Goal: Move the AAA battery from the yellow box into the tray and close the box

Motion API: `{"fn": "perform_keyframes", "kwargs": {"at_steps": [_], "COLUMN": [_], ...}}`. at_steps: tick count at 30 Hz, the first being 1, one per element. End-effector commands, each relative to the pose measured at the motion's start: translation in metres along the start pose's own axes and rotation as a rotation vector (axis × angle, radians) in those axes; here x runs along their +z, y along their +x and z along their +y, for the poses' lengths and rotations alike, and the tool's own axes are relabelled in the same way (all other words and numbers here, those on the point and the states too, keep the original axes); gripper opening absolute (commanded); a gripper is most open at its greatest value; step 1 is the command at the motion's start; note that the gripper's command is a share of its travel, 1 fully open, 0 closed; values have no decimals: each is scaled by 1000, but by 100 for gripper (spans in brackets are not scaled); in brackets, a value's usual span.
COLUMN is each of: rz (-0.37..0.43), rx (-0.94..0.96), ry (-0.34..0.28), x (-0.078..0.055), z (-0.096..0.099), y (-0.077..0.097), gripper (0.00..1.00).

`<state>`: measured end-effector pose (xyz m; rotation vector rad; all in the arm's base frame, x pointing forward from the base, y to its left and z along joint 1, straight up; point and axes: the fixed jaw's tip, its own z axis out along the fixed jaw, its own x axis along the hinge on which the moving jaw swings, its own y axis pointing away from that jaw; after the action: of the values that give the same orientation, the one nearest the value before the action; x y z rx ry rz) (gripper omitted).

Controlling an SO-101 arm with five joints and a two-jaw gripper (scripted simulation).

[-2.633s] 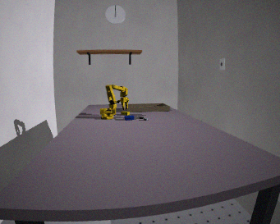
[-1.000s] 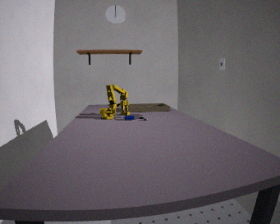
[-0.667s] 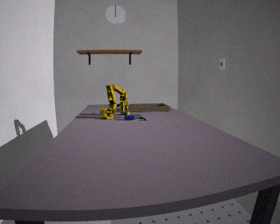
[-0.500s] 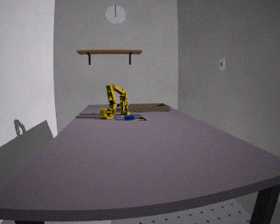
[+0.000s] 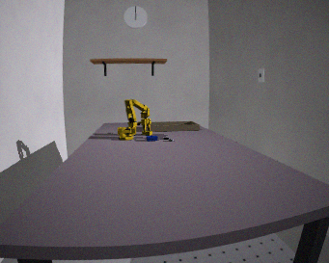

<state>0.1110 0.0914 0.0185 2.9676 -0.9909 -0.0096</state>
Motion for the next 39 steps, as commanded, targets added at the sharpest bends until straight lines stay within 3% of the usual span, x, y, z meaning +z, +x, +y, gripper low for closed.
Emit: {"fn": "perform_keyframes", "kwargs": {"at_steps": [1, 39], "rz": [2, 2], "rx": [2, 2], "ry": [15, 15], "x": [-1, -1], "z": [-2, -2], "y": [-1, -1], "gripper": [28, 21]}}
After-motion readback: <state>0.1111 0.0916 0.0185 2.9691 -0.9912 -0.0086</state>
